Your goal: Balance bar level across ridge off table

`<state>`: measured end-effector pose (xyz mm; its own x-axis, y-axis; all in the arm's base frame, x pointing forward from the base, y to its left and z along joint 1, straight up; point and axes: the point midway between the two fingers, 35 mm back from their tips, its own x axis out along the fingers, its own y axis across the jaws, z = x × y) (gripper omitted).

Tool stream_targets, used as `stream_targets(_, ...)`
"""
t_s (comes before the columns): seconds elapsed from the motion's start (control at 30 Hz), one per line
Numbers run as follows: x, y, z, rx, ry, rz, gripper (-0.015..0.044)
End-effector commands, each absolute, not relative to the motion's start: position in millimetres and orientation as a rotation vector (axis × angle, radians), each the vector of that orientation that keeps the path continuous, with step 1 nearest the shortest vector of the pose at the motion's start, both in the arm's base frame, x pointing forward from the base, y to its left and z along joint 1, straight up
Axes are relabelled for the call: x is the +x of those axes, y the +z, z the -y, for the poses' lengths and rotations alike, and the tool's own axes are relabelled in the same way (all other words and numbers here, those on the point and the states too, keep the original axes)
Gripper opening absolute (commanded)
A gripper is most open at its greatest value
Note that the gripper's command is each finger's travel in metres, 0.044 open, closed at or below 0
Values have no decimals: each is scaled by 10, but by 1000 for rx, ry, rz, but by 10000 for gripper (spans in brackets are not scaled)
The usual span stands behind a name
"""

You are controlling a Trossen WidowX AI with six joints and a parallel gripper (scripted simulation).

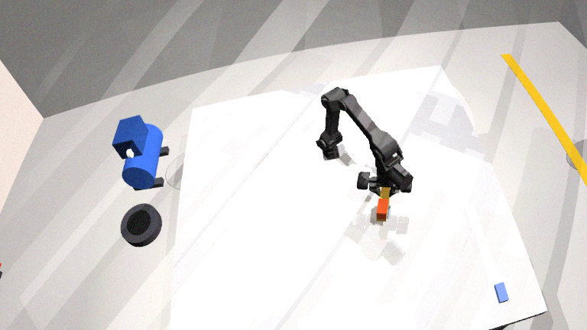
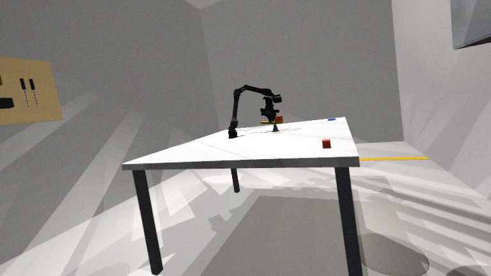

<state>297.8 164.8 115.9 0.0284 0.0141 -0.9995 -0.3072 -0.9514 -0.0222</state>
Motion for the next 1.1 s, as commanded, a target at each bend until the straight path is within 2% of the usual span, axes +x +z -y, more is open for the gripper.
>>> stream_targets(0.0,2974,1146,-1648,-2070,2020,-303,0)
stream_targets(1.07,2976,1120,-1648,-2070,2020,-303,0)
